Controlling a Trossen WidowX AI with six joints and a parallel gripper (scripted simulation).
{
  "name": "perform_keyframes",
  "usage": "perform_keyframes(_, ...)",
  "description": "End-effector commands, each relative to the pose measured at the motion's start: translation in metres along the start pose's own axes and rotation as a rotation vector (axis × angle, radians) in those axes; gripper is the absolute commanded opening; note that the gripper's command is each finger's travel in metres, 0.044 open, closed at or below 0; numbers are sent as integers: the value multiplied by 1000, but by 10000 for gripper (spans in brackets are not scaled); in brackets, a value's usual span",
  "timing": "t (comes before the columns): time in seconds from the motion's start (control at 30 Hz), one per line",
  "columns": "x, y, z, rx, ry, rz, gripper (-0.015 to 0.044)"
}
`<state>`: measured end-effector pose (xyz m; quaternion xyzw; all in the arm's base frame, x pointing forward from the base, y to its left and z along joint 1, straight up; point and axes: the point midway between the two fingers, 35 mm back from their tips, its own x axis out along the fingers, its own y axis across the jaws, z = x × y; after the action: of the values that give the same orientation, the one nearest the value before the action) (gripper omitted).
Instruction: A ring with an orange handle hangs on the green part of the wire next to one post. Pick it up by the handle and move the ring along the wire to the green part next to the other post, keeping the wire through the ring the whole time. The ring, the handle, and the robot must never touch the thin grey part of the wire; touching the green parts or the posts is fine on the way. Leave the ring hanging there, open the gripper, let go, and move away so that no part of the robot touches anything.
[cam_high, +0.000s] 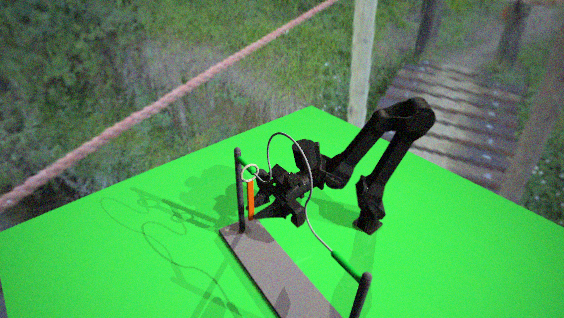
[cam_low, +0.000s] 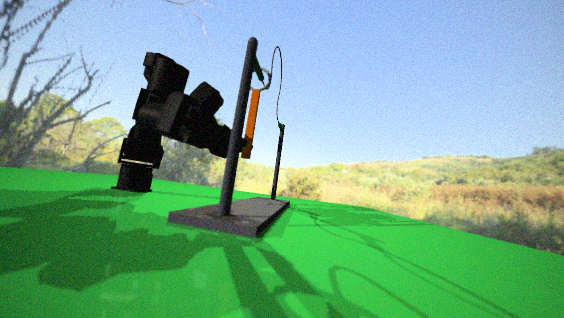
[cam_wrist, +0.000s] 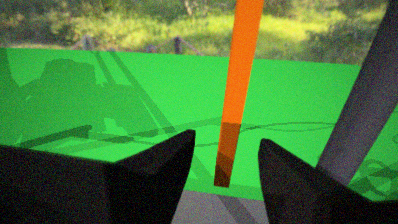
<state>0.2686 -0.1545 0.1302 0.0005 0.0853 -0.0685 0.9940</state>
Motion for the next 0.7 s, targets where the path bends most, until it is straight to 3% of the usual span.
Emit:
perform_keyframes(0.0, 7, -1, 3, -2, -8, -3, 160)
perform_keyframes(0.67, 26, 2, 1, 0, -13, -3, 160)
